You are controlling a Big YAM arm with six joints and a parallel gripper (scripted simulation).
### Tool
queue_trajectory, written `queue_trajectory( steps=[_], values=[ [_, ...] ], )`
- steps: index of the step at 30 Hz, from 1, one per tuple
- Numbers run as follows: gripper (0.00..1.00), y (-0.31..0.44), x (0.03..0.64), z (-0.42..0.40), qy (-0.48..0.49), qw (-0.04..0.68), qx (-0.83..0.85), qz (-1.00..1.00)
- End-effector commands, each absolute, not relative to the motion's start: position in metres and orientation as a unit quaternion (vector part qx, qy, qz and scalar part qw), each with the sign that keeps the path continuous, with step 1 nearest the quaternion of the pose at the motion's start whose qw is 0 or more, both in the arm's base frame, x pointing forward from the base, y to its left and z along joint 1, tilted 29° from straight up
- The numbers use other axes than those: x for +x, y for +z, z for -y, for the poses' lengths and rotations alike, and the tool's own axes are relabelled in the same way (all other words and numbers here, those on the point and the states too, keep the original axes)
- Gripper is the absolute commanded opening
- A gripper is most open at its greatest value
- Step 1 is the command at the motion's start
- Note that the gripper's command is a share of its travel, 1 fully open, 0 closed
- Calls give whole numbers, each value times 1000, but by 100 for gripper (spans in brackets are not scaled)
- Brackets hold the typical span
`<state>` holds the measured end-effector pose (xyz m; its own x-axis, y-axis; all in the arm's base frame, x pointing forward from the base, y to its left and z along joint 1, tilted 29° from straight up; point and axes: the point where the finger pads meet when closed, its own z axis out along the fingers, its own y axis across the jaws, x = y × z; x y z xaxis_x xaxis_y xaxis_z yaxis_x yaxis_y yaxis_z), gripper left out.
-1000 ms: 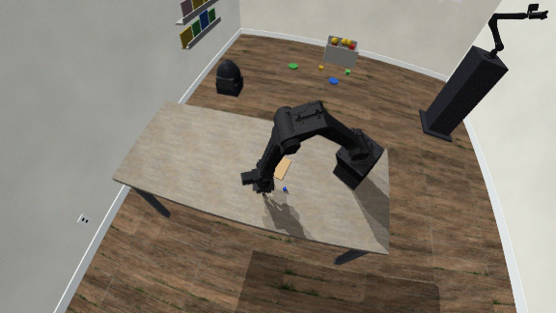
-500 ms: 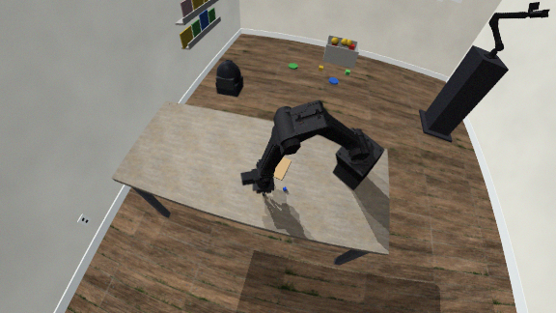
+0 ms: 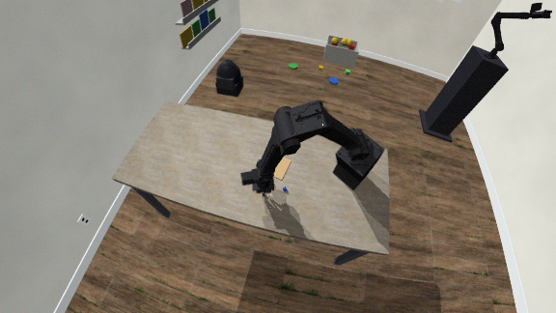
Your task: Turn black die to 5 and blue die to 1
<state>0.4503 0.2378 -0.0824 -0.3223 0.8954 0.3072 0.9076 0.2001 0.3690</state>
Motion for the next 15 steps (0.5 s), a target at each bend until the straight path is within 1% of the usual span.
queue_trajectory(
  steps=[1, 15],
  values=[
    [31, -88, 447, -243, -247, 13, -581, 776],
    [31, -95, 457, -252, -253, 9, -579, 775]
  ],
)
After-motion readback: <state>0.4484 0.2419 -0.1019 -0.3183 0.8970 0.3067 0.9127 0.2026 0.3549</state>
